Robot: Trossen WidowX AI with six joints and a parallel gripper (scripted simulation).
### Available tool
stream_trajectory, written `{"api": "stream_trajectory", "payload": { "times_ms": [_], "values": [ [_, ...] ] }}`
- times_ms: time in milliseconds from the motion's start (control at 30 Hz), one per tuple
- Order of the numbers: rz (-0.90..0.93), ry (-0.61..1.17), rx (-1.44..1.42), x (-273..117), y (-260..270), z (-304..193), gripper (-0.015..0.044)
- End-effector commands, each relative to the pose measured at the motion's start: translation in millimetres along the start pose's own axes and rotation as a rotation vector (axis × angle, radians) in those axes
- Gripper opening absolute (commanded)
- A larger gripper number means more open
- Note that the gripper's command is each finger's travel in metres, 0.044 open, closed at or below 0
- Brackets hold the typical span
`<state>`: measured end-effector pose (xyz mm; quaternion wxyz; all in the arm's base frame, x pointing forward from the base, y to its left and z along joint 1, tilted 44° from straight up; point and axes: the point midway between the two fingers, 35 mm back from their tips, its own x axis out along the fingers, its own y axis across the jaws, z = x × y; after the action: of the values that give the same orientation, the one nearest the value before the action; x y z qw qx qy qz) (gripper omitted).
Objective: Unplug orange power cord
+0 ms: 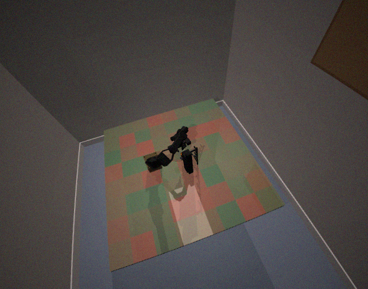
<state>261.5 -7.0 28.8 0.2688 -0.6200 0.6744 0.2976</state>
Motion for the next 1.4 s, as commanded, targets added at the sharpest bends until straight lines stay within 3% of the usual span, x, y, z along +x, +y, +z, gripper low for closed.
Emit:
{"api": "stream_trajectory", "payload": {
  "times_ms": [0,1367],
  "values": [
    [-0.006,0.001,-0.005,-2.7,-1.5,-1.1,0.0160],
    [-0.006,0.004,-0.005,9.4,-0.2,-40.6,0.0160]
  ]
}}
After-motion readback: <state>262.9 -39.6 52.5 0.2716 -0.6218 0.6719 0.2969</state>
